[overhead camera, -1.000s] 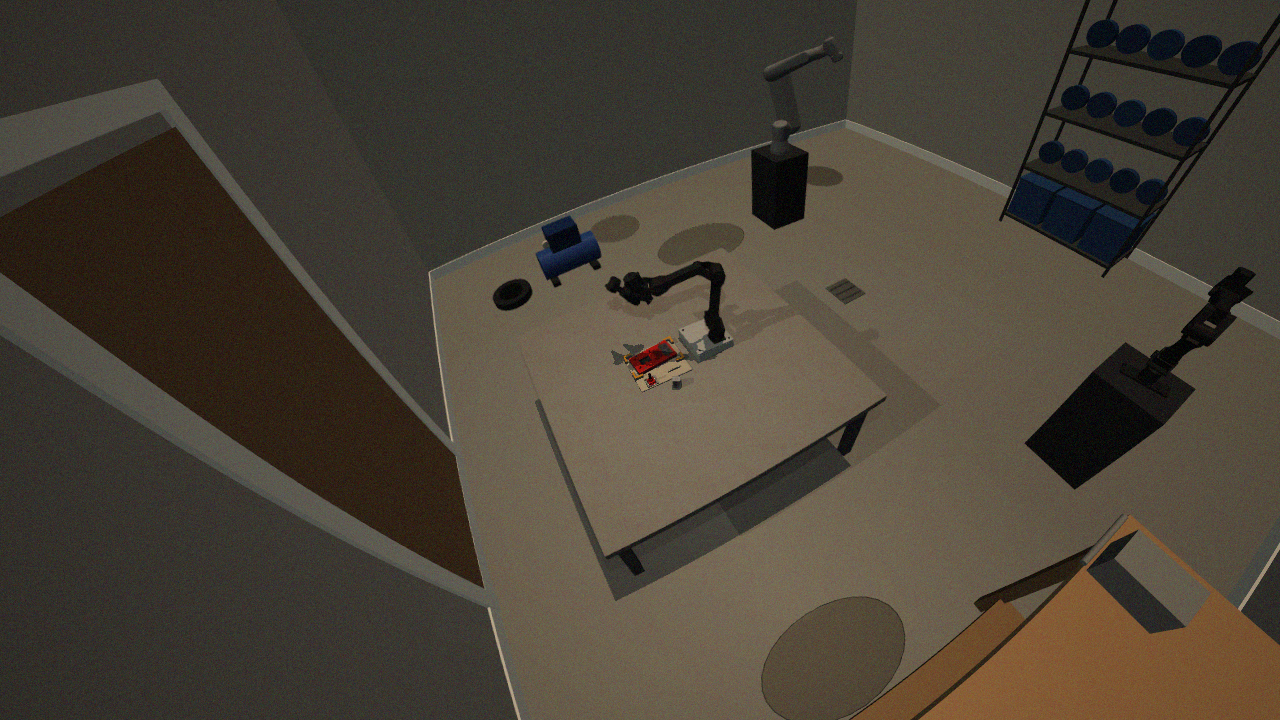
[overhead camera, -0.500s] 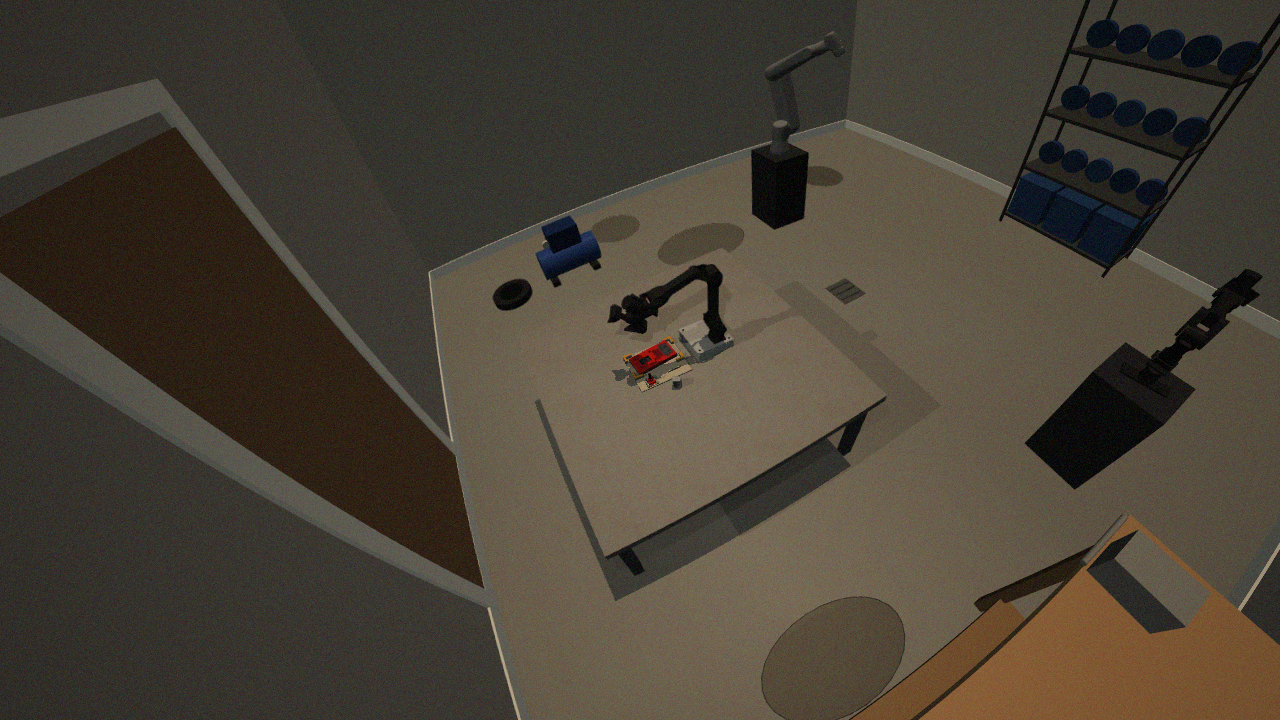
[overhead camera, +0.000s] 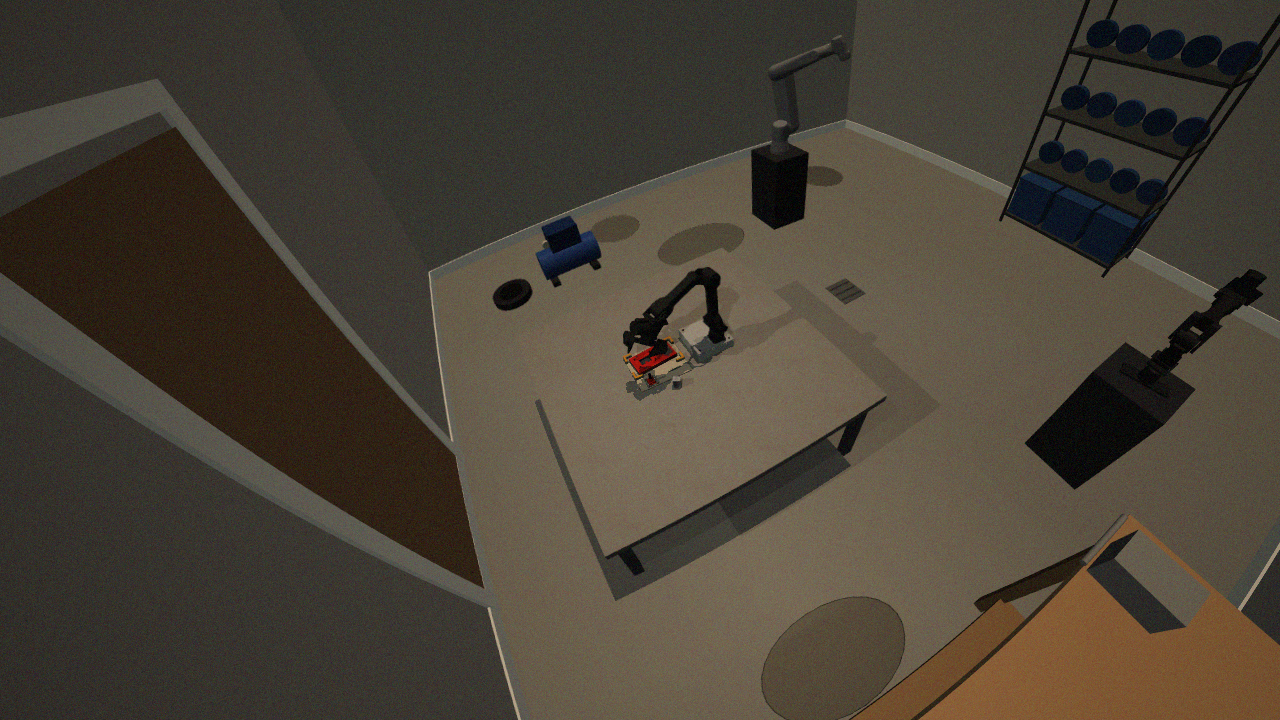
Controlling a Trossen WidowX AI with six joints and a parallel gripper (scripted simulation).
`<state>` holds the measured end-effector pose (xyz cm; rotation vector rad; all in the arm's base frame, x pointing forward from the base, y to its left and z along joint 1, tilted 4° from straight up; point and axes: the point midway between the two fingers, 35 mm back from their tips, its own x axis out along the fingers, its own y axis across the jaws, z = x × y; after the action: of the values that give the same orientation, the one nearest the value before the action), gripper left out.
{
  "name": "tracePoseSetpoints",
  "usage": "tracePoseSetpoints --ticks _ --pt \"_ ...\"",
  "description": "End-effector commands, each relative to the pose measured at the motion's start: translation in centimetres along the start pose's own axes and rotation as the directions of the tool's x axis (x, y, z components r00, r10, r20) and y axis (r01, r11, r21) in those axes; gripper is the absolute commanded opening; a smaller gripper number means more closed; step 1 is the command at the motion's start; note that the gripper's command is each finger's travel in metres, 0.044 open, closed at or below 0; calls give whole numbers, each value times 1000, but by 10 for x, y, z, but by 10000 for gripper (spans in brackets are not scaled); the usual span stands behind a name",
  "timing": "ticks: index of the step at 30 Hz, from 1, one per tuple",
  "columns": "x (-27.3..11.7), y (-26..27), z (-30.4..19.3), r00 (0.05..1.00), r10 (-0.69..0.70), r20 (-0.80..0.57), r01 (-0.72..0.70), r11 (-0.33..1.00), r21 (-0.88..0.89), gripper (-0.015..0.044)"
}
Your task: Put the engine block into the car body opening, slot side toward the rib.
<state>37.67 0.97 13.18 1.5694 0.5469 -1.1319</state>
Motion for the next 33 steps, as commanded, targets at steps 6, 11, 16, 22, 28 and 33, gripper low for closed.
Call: tracePoseSetpoints --ticks 6,11,16,22,28,33 --pt "-12 -70 -45 959 -278 -61 282 957 64 440" --pt "-24 -109 -59 903 -426 -49 429 897 107 440" --pt "-34 -134 -65 853 -520 -26 518 843 145 440" --pt "-27 -137 -65 853 -520 -27 518 843 145 440" --pt "-4 -152 -66 853 -521 -26 519 843 145 440" --pt "9 -158 -66 853 -520 -26 518 843 145 440"
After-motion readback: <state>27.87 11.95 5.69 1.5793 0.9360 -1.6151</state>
